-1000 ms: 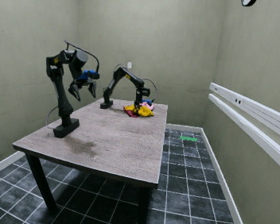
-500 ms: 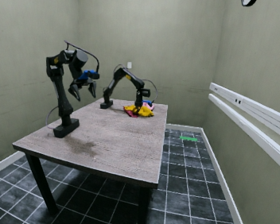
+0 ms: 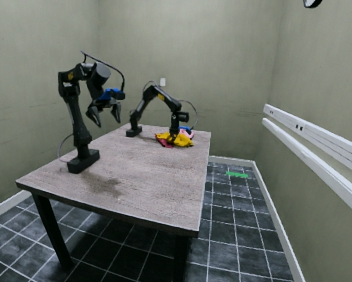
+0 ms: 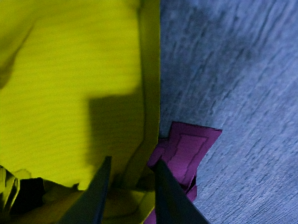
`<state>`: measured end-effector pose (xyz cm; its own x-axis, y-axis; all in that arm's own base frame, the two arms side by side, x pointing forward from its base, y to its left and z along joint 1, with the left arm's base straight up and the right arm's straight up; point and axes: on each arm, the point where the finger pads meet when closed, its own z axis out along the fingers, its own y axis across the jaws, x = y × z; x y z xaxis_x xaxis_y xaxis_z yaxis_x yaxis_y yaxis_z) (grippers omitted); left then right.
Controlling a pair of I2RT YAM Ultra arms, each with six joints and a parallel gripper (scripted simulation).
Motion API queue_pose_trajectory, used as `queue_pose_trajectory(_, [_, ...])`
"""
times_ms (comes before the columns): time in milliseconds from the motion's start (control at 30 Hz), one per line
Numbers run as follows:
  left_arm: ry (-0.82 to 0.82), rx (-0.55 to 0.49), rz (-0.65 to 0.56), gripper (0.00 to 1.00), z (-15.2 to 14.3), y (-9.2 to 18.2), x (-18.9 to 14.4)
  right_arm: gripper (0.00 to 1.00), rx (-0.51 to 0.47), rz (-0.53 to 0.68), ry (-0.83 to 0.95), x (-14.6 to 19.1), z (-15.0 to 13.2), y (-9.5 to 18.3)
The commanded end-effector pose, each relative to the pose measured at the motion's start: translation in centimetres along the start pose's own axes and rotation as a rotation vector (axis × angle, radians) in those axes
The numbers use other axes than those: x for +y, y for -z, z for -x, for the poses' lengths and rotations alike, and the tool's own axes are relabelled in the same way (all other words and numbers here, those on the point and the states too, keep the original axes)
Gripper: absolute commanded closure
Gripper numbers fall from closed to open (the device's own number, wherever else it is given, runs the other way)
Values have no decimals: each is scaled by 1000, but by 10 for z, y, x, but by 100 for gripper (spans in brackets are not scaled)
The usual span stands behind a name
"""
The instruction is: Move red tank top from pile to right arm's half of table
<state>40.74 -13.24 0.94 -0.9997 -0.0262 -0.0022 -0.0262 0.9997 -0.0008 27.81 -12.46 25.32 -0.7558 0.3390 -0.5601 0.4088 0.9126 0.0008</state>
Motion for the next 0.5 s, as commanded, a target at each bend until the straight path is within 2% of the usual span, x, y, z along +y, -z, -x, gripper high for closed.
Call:
queue_pose_trajectory(0, [-14,-16,-9,67,-2,12,-2,8,-99,6,6,1,22,21])
queue_pose_trajectory(67, [-15,-11,-8,67,-4,13,-2,8,-99,6,6,1,22,21])
queue_pose_trajectory(100, [-15,-11,-8,86,-4,13,-2,8,-99,6,6,1,22,21])
queue_pose_trajectory(467, [-19,-30,-15,86,-1,18,-5,8,-99,6,6,1,22,21])
